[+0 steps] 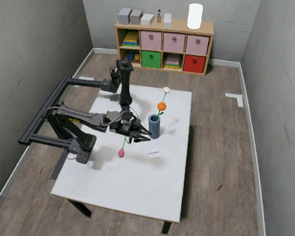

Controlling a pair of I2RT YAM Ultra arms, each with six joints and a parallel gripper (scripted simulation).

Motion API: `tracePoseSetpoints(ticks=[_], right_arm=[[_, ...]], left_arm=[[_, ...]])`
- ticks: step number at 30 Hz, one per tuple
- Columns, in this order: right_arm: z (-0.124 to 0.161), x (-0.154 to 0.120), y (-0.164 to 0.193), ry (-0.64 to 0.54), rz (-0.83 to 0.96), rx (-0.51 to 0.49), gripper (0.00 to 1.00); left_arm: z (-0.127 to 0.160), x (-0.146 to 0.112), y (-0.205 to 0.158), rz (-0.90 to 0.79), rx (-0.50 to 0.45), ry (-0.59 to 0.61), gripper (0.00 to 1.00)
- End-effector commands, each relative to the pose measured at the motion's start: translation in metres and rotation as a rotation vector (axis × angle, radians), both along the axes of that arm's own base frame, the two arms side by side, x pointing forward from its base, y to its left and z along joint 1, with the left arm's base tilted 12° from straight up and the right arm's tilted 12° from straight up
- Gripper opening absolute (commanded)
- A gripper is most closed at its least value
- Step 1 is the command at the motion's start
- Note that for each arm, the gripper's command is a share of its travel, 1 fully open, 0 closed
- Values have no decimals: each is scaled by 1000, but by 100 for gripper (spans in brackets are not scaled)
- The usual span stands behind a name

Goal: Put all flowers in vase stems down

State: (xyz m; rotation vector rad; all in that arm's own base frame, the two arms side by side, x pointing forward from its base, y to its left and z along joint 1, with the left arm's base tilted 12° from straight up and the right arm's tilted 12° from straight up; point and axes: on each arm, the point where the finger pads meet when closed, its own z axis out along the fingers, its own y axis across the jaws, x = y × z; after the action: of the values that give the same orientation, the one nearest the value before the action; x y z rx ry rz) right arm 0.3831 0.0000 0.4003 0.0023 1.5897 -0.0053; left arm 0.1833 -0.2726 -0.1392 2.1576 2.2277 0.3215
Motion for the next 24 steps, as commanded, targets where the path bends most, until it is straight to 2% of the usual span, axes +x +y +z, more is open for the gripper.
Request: tracePoseSetpoints(ticks=[1,24], right_arm=[[7,0,-1,-20,5,6,30],[7,0,-1,-20,5,6,30]], left_arm=[[-2,11,-15,-10,-34,-24,30],[-59,23,-14,-10,-31,-23,30]])
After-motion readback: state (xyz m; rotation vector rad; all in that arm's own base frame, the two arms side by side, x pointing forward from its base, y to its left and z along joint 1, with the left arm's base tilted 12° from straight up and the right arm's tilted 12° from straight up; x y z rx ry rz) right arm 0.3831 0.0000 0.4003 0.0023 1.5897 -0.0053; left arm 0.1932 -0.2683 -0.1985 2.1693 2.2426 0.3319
